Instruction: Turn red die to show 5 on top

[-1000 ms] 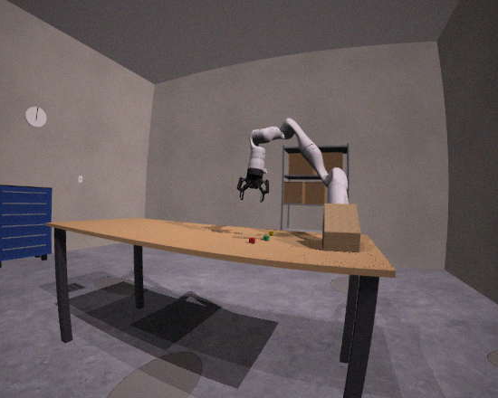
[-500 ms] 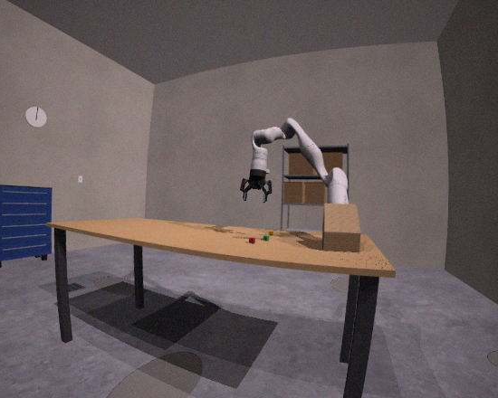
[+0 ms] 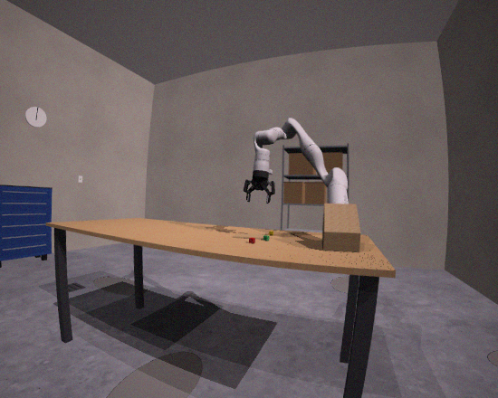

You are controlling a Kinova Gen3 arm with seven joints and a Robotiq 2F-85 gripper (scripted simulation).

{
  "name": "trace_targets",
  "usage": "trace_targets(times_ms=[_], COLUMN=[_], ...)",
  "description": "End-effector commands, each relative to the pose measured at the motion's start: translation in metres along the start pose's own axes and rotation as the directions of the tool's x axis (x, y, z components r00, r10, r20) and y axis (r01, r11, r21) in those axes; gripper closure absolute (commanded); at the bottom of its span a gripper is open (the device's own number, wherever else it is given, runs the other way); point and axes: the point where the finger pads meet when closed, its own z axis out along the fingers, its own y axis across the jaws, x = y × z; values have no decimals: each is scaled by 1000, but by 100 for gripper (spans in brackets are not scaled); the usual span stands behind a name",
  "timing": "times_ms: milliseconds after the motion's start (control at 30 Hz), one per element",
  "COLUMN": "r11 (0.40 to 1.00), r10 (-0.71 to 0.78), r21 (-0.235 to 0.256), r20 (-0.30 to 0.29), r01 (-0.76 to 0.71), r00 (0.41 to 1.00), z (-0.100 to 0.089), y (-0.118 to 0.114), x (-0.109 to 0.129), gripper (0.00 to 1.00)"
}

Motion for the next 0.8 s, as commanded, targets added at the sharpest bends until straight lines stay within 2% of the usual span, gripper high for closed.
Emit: trace_targets(times_ms=[0,767], r11=[1000,998], r10=[9,57], r21=[-6,-26], r20=[-7,-46], r01=[-9,-58], r00=[1000,997], z=[-2,1], y=[4,24], x=[3,25], gripper=[0,0])
